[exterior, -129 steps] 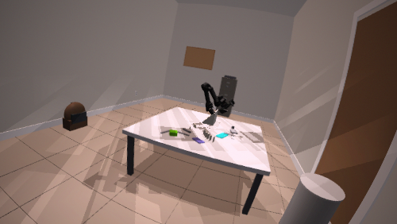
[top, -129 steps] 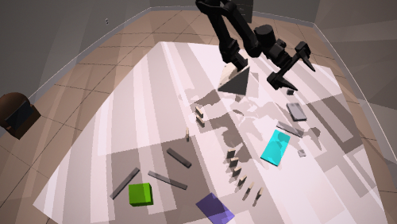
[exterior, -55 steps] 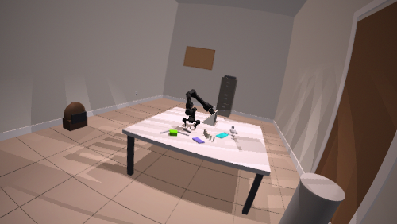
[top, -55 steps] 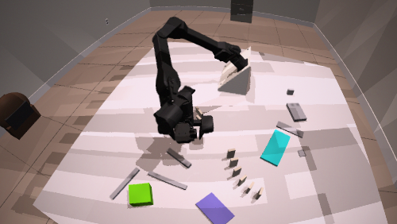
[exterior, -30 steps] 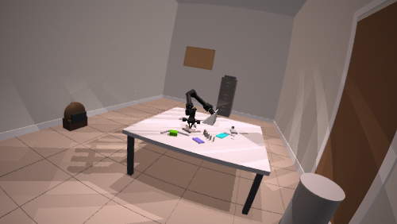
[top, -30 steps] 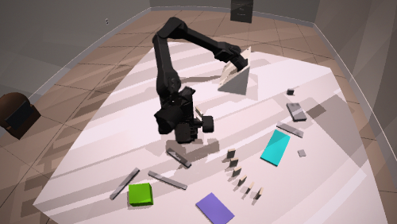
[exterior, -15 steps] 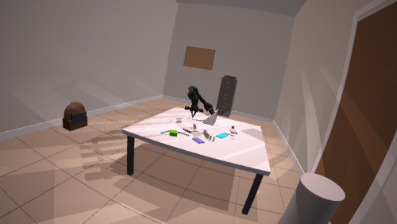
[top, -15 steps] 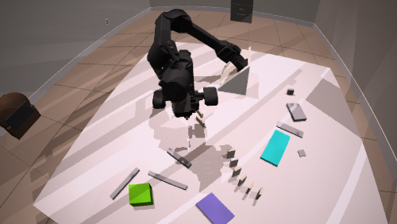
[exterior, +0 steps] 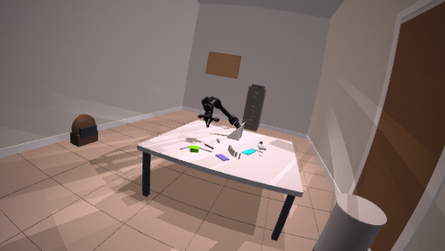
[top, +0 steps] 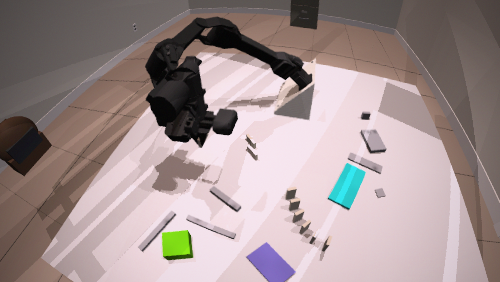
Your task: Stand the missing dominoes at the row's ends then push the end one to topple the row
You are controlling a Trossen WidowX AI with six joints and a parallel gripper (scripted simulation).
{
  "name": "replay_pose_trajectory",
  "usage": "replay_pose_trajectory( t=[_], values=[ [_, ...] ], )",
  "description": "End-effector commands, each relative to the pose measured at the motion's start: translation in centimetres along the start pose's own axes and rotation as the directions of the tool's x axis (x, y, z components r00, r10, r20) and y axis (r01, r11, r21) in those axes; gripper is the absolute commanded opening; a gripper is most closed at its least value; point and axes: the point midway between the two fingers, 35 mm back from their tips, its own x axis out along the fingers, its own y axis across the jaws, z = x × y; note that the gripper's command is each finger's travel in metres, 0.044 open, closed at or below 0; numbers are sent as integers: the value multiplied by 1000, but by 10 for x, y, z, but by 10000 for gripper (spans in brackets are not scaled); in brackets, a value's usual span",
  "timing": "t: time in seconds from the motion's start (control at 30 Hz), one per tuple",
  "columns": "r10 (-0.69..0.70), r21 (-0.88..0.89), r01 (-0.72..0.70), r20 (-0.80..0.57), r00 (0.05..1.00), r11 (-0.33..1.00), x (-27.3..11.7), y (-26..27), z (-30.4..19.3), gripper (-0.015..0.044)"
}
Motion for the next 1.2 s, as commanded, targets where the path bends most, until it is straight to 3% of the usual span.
replay_pose_trajectory(
  t=[0.0, 0.6, 1.17],
  values=[
    [-10, 103, 10, -4, 1000, 995, 2, -31, 4, 21],
    [124, 185, -145, 123, 985, 972, 34, -14, 24, 21],
    [218, 220, -300, 333, 918, 928, 65, -3, 47, 21]
  ],
)
